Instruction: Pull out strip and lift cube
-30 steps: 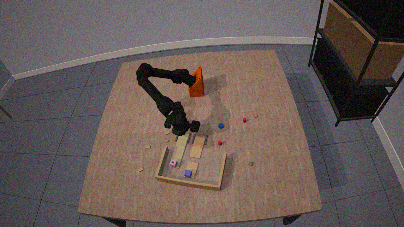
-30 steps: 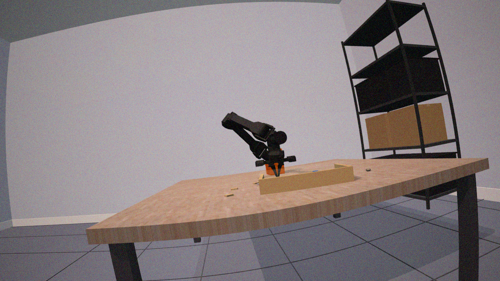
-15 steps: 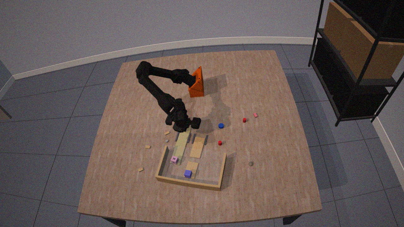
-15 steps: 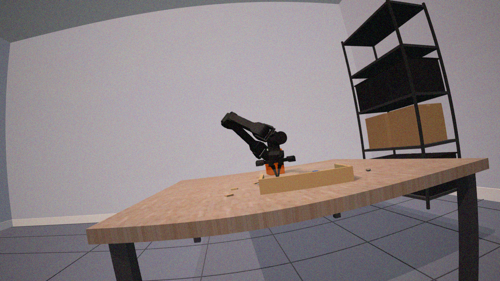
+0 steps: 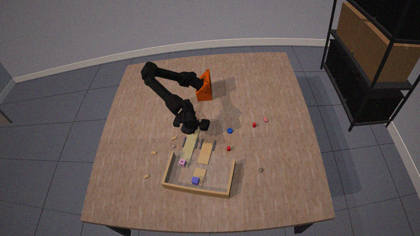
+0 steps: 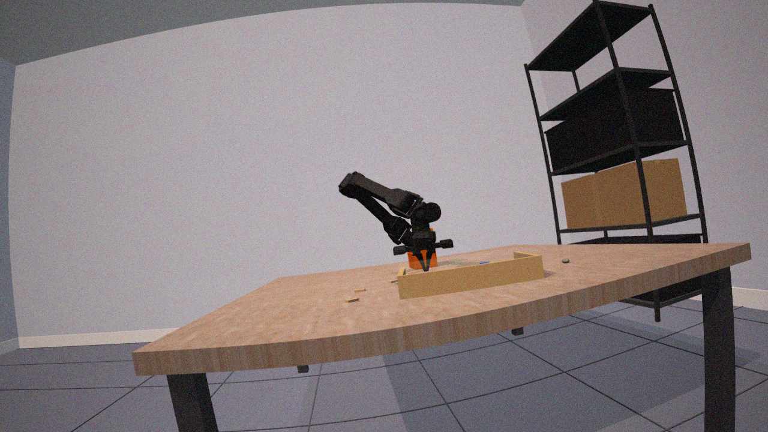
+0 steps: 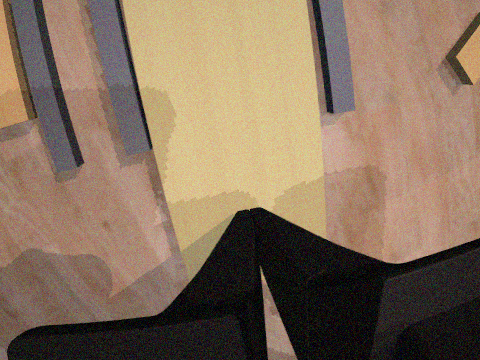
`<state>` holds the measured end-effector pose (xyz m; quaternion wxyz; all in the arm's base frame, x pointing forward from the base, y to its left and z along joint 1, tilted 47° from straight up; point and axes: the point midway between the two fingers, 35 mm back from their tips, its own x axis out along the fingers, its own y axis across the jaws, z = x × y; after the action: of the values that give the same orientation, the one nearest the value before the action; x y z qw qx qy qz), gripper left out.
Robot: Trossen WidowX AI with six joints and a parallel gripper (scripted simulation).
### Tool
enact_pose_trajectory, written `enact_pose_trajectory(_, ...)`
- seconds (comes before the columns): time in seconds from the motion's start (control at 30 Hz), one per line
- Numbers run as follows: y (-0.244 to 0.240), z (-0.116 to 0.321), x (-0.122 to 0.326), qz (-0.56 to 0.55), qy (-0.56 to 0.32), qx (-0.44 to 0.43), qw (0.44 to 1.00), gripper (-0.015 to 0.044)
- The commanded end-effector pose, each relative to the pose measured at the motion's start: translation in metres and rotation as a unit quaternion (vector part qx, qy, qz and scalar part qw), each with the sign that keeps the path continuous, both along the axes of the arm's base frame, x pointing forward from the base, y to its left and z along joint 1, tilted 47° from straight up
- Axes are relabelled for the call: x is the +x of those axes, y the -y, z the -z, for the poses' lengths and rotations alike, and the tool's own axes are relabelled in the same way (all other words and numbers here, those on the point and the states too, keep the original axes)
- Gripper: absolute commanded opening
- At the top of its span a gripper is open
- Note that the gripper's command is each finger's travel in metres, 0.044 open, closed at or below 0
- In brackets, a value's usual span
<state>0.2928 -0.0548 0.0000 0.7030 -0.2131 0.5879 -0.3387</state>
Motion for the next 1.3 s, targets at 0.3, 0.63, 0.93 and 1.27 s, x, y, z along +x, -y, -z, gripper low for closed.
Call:
enact_pose_trajectory(0.3,0.003,0.008,-0.027,0.008,-0.014,0.002,1.0,0.0)
enact_pose_trajectory(0.63,0.001,0.011,-0.039,0.008,-0.015,0.002,1.0,0.0)
enact_pose_trajectory(0.93,0.0,0.013,-0.051,0.008,-0.015,0.002,1.0,0.0)
enact_pose_trajectory(1.27,-0.001,0.015,-0.063,0.008,-0.015,0.002,1.0,0.0)
